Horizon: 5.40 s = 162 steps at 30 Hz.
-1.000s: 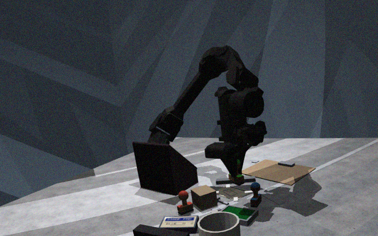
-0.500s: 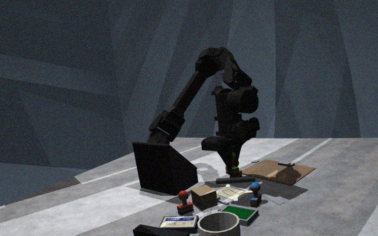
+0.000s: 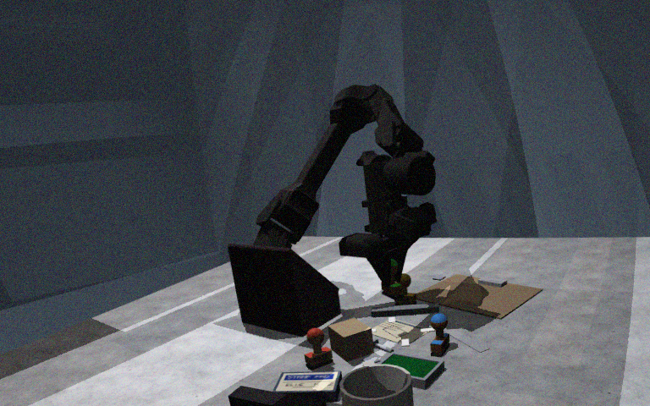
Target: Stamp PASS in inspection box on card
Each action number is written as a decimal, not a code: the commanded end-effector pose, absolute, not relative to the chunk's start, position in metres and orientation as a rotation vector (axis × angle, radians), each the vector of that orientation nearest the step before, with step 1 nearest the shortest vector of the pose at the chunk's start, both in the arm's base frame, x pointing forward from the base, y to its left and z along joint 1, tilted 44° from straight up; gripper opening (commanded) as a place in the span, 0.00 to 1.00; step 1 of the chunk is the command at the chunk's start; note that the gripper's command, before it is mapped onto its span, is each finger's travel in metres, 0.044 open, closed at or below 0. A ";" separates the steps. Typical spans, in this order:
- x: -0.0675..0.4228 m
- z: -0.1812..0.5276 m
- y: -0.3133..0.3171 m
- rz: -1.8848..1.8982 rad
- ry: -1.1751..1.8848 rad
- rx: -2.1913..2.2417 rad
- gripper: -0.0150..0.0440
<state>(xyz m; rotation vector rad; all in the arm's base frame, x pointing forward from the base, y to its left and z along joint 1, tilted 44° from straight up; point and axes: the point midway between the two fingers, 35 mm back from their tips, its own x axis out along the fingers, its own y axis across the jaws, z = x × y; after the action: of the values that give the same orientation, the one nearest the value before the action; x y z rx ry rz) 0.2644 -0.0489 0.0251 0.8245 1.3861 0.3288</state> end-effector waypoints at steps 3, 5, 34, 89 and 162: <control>0.264 0.022 -0.044 0.330 1.387 0.835 0.25; 0.264 0.021 -0.044 0.329 1.387 0.835 0.25; 0.269 0.007 -0.031 0.325 1.385 0.832 0.25; 0.275 -0.018 -0.006 0.325 1.379 0.832 0.25; 0.276 -0.023 0.000 0.325 1.378 0.832 0.25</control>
<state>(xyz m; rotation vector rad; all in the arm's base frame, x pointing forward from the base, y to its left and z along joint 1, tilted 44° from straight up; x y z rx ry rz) 0.2758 -0.0001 -0.0250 0.8300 1.3783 0.3198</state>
